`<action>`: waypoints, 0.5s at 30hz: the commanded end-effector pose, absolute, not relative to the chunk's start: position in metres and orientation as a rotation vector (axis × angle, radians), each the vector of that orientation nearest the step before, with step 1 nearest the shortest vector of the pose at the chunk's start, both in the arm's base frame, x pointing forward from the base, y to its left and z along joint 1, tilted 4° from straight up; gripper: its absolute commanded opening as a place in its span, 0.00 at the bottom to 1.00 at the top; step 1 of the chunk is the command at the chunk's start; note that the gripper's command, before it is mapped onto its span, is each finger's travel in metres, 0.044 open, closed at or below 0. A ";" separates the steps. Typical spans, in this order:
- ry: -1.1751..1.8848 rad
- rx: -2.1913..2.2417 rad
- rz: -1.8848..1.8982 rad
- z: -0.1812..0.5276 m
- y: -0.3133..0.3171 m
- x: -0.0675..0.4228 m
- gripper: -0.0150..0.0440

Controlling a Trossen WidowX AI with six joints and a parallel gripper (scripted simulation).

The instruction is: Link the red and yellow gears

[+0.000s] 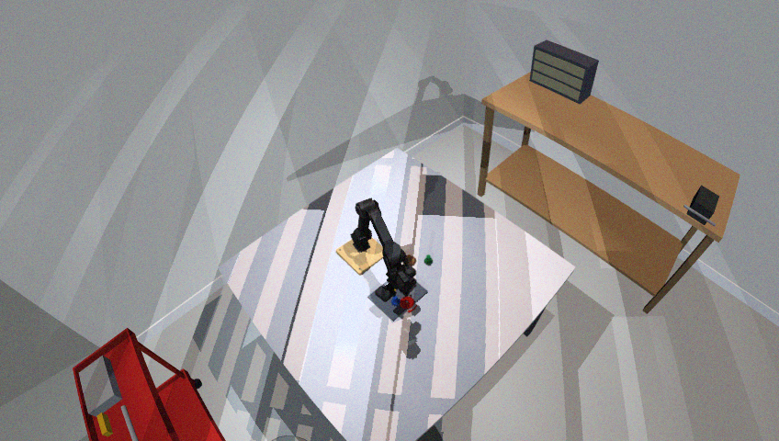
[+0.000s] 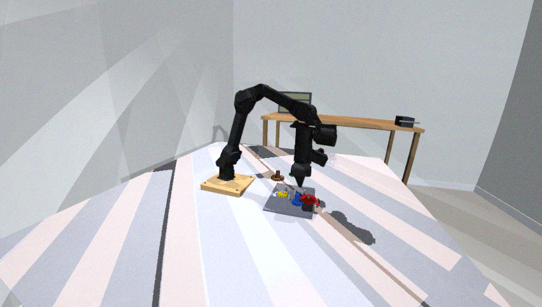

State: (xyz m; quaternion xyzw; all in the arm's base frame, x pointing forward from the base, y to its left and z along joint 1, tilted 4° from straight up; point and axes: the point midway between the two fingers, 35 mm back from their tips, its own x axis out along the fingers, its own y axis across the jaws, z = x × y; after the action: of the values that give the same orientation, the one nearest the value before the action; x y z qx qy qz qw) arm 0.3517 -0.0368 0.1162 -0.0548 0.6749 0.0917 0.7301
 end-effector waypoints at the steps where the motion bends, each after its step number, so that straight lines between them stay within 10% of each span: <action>1: 1.499 -0.128 0.223 0.114 0.011 0.348 0.71; 7: 1.500 -0.108 0.214 0.120 0.107 0.322 0.98; 15: 1.502 -0.078 0.210 0.125 0.202 0.257 1.00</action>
State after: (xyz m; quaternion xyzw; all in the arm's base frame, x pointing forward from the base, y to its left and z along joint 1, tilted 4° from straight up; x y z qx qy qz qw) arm 0.2721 0.1900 0.1256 -0.0412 0.6794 0.1027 0.7254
